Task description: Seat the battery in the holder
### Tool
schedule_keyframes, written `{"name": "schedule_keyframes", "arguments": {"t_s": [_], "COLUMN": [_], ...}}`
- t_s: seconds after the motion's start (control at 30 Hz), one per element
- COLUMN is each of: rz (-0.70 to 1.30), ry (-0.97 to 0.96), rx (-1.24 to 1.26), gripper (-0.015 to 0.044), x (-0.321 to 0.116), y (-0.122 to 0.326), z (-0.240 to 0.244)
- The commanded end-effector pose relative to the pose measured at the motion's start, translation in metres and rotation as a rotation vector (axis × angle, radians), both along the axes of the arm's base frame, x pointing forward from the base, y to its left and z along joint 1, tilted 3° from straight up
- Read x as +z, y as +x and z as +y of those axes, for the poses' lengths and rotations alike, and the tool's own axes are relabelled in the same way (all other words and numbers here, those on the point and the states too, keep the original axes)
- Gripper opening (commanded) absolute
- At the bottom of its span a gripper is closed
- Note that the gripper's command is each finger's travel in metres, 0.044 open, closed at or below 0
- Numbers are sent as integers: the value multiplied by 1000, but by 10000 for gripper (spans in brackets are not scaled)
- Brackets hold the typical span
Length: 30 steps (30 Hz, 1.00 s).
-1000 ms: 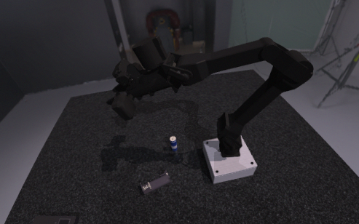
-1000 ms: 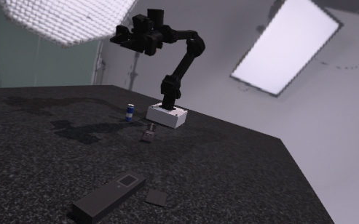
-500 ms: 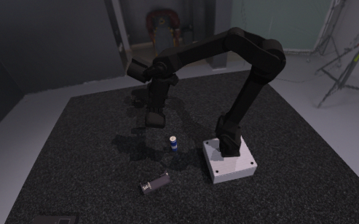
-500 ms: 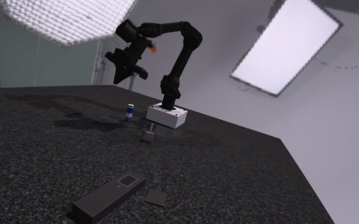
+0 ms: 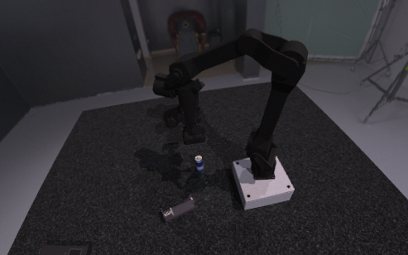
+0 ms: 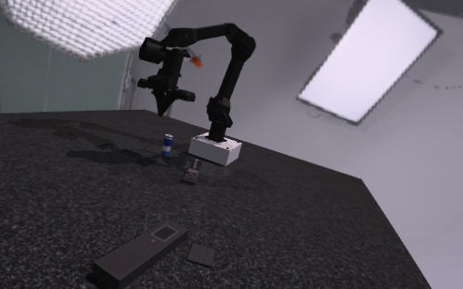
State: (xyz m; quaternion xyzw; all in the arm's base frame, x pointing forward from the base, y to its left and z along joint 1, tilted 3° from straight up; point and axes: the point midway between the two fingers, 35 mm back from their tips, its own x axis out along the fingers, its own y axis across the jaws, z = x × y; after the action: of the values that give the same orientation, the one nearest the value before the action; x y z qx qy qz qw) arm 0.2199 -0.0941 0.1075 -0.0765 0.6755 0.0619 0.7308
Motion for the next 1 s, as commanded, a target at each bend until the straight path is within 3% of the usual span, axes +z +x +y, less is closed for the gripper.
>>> {"name": "schedule_keyframes", "arguments": {"t_s": [0.0,0.23,0.97], "rz": [16,16,17], "ry": [10,11,13], "rx": [5,5,5], "gripper": [0,0,0], "x": [-25,-76,-77], "y": [2,2,-1], "z": [0,1,29]}}
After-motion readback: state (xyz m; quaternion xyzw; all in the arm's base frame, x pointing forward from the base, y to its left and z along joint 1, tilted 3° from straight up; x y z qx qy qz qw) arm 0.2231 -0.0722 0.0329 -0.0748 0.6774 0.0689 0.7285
